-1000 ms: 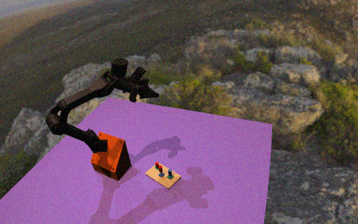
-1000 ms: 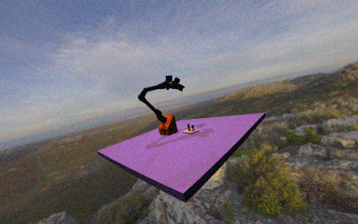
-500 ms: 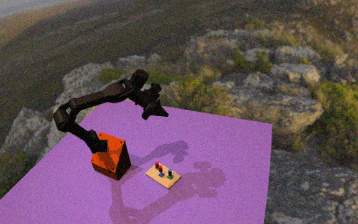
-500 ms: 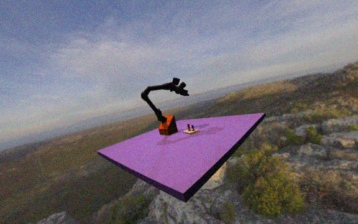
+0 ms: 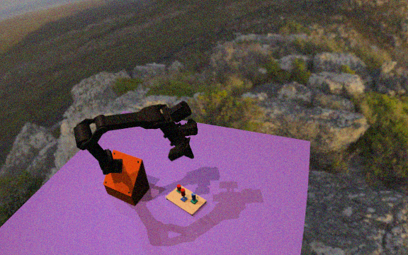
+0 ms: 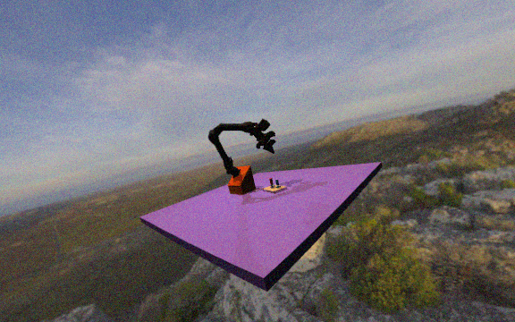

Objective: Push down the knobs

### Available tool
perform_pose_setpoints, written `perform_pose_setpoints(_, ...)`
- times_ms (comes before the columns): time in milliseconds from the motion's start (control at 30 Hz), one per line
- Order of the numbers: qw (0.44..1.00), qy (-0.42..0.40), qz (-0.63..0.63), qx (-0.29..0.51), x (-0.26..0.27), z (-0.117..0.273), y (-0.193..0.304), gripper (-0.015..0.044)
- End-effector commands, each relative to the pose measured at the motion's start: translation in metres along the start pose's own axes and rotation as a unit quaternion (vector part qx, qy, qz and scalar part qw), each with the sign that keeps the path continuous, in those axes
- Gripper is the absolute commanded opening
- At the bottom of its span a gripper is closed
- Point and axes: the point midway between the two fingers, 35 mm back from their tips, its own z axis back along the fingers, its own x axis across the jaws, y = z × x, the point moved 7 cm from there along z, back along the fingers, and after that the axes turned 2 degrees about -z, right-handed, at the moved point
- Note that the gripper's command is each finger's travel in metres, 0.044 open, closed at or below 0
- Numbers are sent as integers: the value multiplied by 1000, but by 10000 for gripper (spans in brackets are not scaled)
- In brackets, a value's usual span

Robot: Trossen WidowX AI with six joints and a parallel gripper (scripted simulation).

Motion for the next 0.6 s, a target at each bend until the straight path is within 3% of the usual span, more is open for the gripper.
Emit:
perform_pose_setpoints(0, 997, -3, -25, 72, -6, -27, 11, 0)
perform_pose_setpoints(433, 959, 3, -106, 264, -29, -83, 47, 0)
perform_pose_setpoints(567, 956, 4, -110, 273, -30, -86, 49, 0)
